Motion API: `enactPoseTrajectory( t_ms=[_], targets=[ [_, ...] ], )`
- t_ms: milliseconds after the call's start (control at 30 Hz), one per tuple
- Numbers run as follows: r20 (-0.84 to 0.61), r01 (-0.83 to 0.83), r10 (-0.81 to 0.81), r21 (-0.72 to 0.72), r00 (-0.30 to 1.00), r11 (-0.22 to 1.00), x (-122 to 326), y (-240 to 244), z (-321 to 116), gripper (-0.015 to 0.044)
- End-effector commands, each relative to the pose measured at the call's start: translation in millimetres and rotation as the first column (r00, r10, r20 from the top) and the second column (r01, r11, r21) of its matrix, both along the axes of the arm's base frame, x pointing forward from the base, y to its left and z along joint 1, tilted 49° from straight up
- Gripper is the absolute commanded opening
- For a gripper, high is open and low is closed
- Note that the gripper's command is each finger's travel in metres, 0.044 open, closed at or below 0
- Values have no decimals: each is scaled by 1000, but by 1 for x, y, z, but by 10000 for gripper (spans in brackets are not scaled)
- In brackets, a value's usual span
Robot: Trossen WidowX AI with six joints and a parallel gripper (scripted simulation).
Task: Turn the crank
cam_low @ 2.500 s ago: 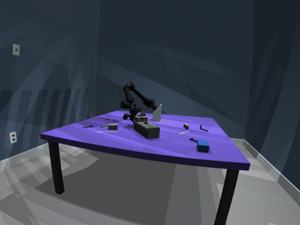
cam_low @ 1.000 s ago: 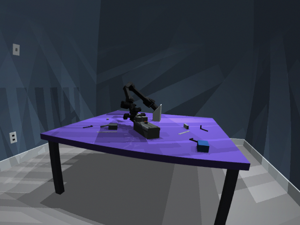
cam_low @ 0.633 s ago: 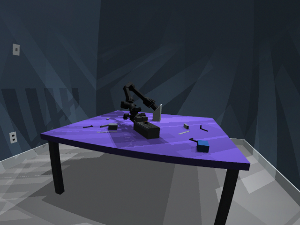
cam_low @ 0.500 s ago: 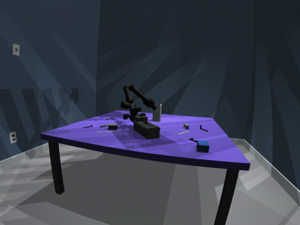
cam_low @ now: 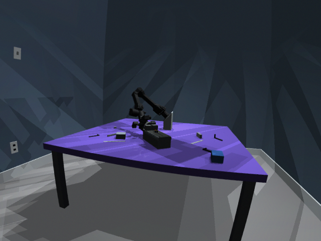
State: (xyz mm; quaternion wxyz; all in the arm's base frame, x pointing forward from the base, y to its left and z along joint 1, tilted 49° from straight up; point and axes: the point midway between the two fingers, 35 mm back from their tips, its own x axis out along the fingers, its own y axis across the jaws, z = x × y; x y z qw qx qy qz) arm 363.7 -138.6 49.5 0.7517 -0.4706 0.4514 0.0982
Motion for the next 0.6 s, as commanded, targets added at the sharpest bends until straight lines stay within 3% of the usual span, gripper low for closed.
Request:
enactPoseTrajectory(
  t_ms=[0, 567],
  targets=[
    [-7, -5, 5, 1, 1000, 1000, -1, 1, -1, 0],
    [-7, -5, 5, 1, 1000, 1000, -1, 1, -1, 0]
  ],
)
